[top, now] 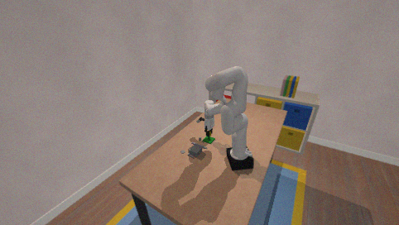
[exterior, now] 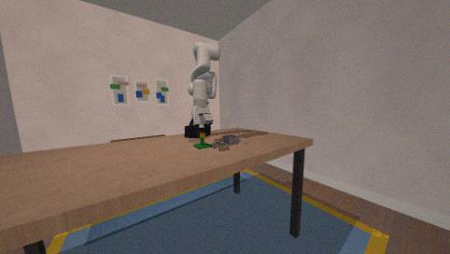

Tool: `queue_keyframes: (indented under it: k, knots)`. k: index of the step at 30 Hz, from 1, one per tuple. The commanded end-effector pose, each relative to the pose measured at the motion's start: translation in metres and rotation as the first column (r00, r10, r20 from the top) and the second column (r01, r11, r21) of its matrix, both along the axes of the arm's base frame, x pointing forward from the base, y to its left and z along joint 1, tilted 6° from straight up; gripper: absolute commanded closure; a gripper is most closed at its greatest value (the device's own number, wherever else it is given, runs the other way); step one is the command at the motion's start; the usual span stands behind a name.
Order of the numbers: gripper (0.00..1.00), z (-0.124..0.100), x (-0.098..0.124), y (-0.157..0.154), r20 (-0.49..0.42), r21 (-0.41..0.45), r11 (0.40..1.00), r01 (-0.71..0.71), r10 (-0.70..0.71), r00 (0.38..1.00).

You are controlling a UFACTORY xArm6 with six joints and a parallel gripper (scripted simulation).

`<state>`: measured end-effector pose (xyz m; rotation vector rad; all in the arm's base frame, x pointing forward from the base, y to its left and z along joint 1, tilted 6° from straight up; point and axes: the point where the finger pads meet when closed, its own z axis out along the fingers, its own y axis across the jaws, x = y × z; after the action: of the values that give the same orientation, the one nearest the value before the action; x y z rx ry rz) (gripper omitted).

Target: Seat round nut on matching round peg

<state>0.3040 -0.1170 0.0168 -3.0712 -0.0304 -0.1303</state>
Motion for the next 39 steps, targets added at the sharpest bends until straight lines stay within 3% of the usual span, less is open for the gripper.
queue_keyframes:
  k: [1, 21, 39]
  knots:
    - [1.00, 0.001, 0.001, -0.001, 0.003, -0.001, 1.000, 0.000, 0.000, 1.000]
    - [1.00, -0.002, 0.002, 0.000, 0.004, 0.000, 1.000, 0.000, 0.000, 1.000]
    - [1.00, -0.027, 0.006, 0.003, 0.008, 0.007, 1.000, -0.001, 0.001, 1.000]
